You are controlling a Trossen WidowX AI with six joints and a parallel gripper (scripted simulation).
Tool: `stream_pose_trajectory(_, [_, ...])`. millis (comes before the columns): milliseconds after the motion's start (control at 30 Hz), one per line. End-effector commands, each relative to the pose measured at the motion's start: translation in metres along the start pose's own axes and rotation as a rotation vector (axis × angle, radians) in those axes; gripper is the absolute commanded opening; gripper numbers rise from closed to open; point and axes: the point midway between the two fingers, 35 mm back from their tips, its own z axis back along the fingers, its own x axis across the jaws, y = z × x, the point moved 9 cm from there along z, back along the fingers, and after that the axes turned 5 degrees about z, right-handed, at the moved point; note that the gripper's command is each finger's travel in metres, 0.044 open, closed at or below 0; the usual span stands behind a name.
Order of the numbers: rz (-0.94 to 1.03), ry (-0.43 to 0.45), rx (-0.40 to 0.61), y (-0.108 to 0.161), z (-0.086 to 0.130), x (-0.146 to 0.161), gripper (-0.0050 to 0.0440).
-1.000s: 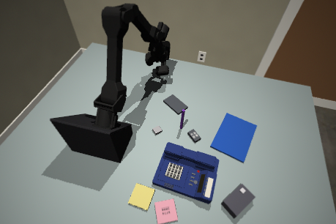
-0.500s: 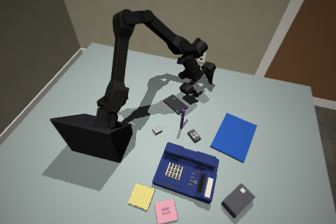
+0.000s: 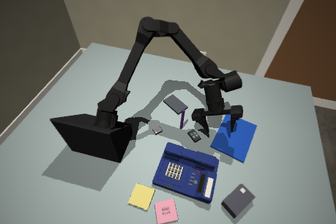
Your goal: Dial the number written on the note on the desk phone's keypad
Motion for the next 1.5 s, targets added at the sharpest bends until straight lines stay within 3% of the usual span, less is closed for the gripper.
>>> stream_pose_trajectory(0, [-0.249, -0.109, 0.066, 0.062, -0.027, -0.011, 0.0440])
stream_pose_trajectory(133, [-0.525, -0.204, 0.114, 0.130, -0.044, -0.007, 0.0440])
stream_pose_trajectory(200, [-0.525, -0.204, 0.114, 0.130, -0.044, -0.007, 0.0440])
stream_pose_trajectory(300, [-0.754, -0.316, 0.123, 0.189, -0.060, 0.007, 0.0440])
stream_pose_trajectory(533, [-1.219, -0.512, 0.066, 0.297, -0.082, 0.067, 0.0440])
stream_pose_trajectory(667, [-1.486, -0.618, -0.005, 0.340, -0.090, 0.109, 0.0440])
stream_pose_trajectory(1467, [-1.543, -0.643, -0.023, 0.347, -0.092, 0.115, 0.0440])
